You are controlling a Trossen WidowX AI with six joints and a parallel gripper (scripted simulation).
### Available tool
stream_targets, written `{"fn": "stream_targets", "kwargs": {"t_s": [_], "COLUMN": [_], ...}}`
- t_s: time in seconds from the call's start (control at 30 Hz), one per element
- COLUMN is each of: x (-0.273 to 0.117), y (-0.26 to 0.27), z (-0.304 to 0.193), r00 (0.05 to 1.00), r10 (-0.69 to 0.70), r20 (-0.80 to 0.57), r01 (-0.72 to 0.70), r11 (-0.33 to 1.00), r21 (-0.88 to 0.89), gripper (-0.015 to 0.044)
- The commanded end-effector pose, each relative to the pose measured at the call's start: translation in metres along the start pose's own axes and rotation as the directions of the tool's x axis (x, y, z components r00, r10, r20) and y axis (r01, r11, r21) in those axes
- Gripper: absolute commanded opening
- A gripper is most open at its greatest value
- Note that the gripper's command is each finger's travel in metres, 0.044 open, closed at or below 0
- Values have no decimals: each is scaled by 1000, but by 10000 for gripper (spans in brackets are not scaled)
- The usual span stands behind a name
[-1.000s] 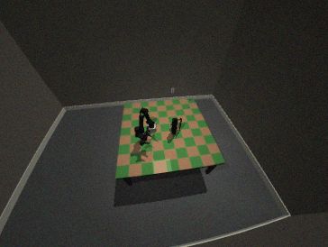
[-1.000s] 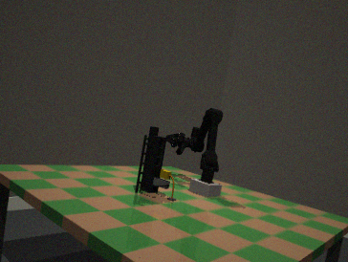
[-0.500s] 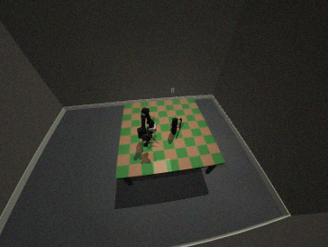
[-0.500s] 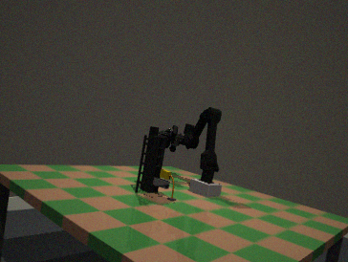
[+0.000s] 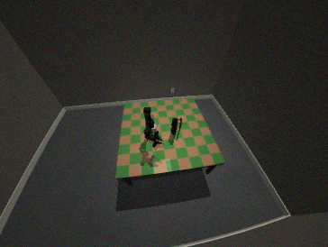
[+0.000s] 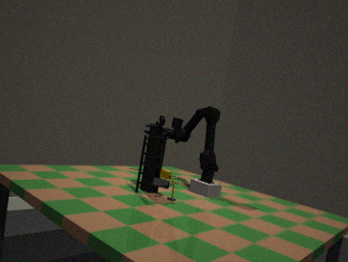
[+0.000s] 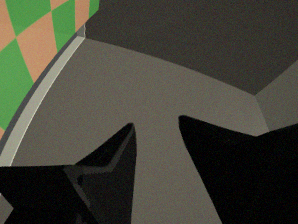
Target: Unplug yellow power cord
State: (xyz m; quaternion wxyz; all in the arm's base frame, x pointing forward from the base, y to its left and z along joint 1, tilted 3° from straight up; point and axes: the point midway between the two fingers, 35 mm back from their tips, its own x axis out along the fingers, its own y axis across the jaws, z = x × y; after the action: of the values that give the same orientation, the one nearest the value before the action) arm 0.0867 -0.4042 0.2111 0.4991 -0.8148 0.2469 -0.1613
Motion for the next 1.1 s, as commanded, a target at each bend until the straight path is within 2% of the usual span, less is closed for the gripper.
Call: {"fn": "stream_targets", "kwargs": {"t_s": [0.0, 0.27, 0.53, 1.07], "x": [25, 74, 112, 160], "y": [-12, -36, -63, -118], "z": [6, 30, 61, 135], "r00": [1000, 999, 995, 978], "r10": [5, 29, 60, 136], "r20": [10, 42, 79, 157], "r01": [-6, -45, -98, -188], "r11": [988, 882, 705, 262], "r21": [156, 468, 702, 947], "gripper": [160, 160, 160, 160]}}
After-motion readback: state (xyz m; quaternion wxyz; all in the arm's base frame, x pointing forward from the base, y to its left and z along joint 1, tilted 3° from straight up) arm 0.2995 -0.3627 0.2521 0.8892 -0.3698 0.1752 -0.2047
